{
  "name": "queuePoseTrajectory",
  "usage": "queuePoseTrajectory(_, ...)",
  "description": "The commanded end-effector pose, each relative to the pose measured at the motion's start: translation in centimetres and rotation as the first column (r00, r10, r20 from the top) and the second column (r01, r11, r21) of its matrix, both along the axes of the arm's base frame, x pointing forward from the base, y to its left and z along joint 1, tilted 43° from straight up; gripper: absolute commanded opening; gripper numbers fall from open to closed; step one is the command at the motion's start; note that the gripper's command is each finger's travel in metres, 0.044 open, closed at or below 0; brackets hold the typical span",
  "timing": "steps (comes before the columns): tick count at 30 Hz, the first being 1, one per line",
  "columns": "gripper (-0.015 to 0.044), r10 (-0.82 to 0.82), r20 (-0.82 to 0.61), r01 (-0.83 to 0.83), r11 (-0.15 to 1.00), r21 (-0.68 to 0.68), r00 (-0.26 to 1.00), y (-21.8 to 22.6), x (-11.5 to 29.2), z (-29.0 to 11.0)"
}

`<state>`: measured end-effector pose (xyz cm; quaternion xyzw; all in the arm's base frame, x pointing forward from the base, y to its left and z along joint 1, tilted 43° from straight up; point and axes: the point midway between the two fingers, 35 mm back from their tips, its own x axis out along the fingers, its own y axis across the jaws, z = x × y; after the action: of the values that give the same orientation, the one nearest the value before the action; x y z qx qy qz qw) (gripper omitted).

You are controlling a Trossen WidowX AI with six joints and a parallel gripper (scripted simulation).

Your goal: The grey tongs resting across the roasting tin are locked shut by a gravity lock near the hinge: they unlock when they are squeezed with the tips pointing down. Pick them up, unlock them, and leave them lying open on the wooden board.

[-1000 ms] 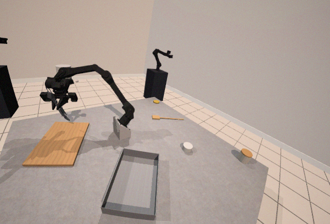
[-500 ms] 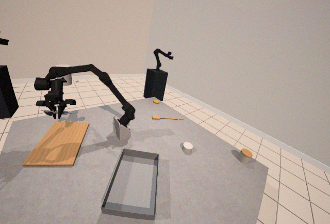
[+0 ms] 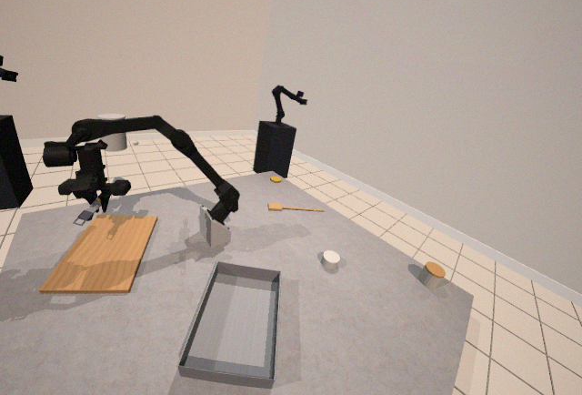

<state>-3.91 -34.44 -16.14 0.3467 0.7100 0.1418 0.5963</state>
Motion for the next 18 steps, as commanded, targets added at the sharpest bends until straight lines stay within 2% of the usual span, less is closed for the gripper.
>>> queuePoseTrajectory(1, -0.015, 0.022, -0.043, -0.022, 1.0, -0.007, 0.999, -0.4, -0.3, 0.1)
queuePoseTrajectory(18, -0.015, 0.022, -0.043, -0.022, 1.0, -0.007, 0.999, 0.3, -0.5, -1.0)
